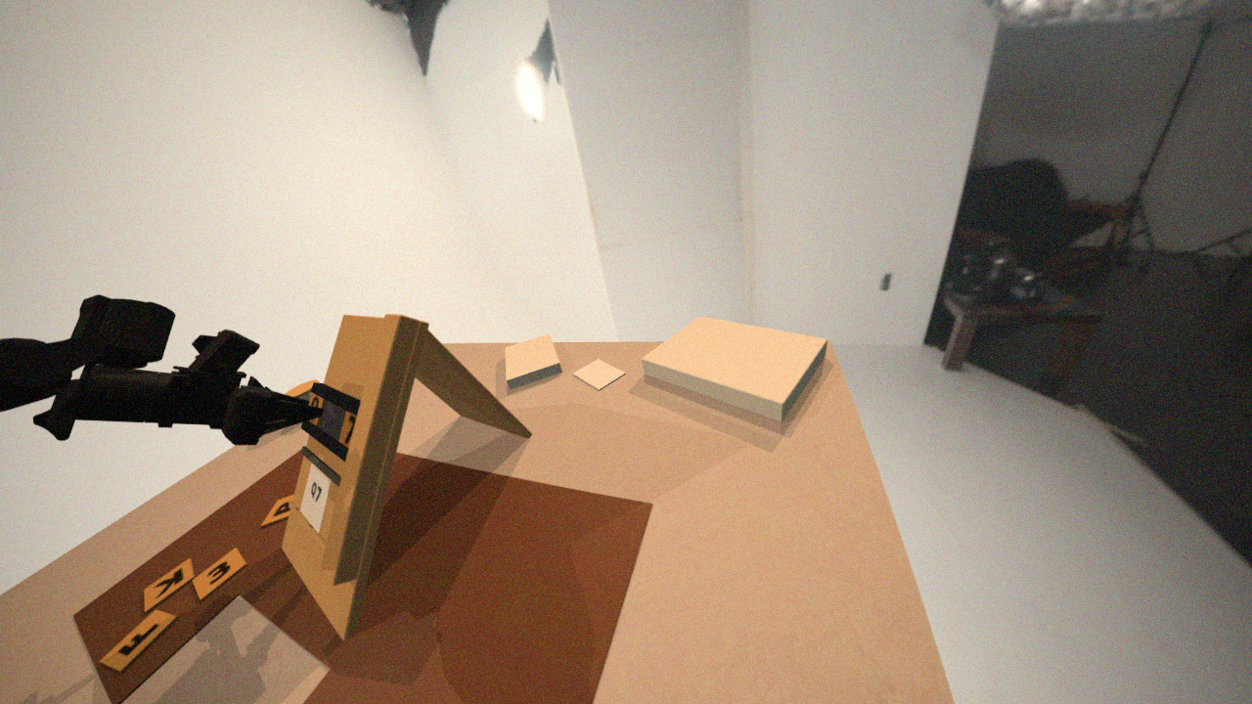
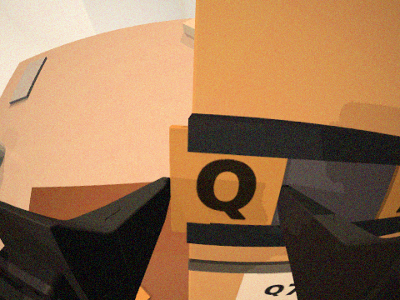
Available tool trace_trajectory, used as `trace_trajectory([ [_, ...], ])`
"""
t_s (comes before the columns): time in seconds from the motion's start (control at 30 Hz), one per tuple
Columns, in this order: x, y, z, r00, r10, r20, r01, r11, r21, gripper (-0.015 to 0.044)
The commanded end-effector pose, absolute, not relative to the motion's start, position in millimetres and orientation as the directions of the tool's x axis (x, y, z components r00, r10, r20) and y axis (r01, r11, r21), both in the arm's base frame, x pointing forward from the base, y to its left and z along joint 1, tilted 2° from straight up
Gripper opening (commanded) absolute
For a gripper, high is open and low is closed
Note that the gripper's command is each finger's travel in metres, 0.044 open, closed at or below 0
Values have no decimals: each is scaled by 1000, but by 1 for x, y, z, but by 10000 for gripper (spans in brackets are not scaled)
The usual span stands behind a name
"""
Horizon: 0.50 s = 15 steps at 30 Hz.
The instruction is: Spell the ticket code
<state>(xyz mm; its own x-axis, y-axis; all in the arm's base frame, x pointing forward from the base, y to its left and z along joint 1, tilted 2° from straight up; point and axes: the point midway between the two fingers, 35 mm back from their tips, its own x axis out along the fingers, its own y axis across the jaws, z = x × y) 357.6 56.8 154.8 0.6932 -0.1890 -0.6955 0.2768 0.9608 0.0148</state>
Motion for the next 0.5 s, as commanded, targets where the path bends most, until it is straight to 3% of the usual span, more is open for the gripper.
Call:
trace_trajectory([
  [0.0, 357, 55, 155, 693, -187, -696, 272, 962, 13, 0],
  [0.47, 354, 45, 155, 693, -187, -696, 272, 962, 12, 0],
])
